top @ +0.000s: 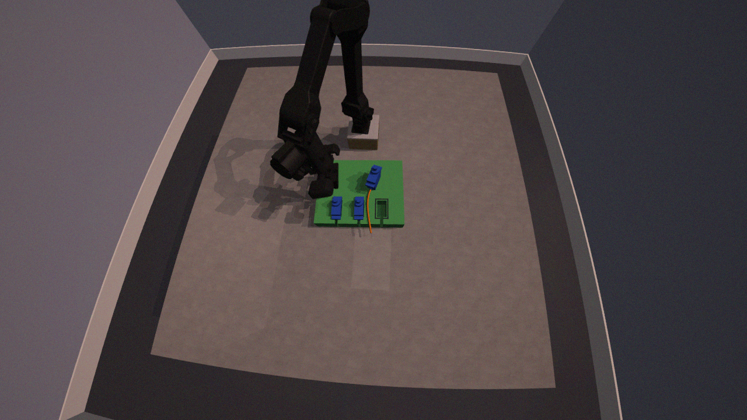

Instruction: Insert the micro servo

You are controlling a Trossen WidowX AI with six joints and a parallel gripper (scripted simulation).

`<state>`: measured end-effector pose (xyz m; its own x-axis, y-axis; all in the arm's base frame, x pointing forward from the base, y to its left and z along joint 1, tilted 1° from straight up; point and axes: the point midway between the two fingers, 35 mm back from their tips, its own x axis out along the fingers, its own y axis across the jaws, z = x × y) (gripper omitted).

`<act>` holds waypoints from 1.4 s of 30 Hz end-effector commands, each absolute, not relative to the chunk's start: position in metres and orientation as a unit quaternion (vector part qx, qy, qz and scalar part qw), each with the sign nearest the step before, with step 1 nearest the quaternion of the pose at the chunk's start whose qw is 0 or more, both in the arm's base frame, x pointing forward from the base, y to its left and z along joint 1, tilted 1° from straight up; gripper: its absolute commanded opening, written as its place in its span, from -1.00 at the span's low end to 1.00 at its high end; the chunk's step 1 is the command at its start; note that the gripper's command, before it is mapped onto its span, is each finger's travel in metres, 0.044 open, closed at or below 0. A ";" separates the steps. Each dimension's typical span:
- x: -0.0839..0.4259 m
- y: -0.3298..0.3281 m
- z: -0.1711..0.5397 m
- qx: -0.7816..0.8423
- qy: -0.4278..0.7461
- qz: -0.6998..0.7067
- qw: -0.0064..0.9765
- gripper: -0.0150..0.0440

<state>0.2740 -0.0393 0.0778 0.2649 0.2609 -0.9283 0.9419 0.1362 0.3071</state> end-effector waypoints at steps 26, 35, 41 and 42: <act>0.286 0.072 0.072 0.225 0.671 -0.110 0.698 -0.49; 0.280 0.111 0.071 0.099 0.690 -0.034 0.716 -0.49; 0.274 0.135 0.070 0.019 0.693 0.016 0.721 -0.49; 0.273 0.138 0.070 0.006 0.693 0.024 0.721 -0.49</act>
